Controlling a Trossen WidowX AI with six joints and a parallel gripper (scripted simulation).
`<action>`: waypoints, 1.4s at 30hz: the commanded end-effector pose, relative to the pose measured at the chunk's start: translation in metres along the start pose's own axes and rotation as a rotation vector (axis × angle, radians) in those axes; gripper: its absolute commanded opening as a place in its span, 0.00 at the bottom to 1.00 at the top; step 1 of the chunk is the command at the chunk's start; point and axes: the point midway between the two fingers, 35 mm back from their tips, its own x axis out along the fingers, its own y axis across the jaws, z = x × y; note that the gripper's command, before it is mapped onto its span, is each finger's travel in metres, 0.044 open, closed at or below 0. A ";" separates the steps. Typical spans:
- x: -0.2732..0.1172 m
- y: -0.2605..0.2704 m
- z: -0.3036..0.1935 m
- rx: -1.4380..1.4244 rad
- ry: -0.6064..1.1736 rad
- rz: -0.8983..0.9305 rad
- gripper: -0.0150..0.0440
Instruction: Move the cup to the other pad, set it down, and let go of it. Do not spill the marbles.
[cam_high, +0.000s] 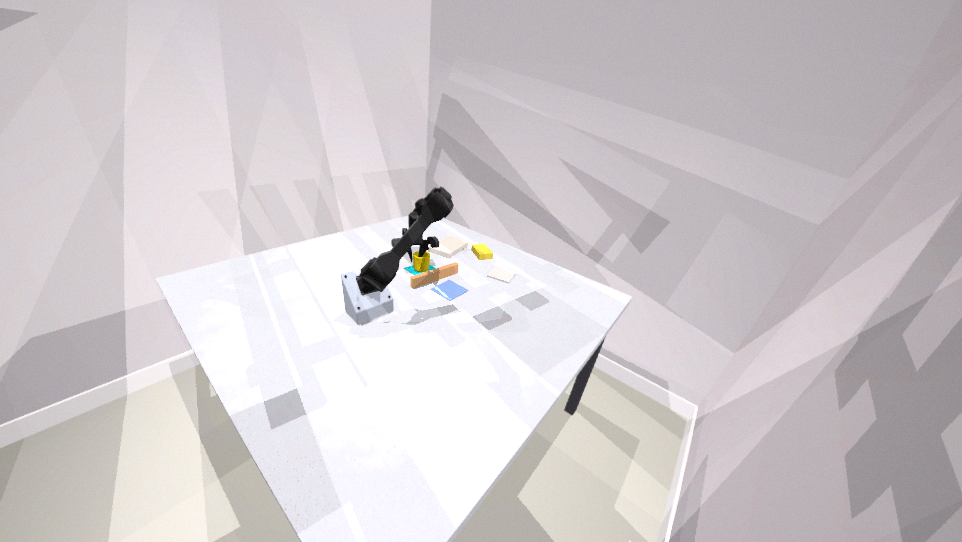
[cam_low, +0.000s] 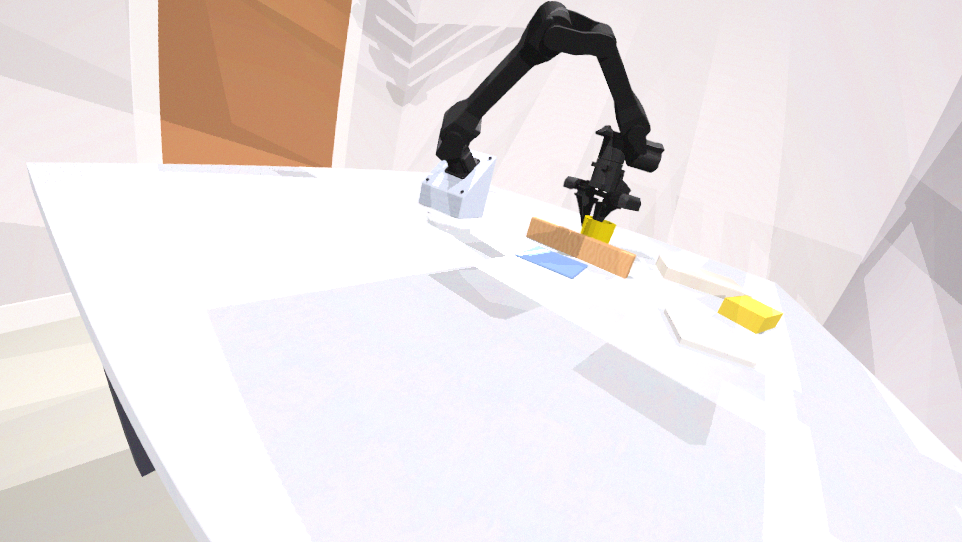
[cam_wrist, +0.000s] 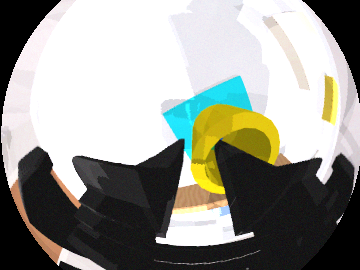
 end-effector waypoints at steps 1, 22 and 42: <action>-0.001 0.000 0.000 0.001 0.000 0.000 0.50; -0.038 0.001 0.000 -0.006 0.002 0.000 0.50; -0.050 0.005 -0.002 -0.015 0.009 -0.003 0.99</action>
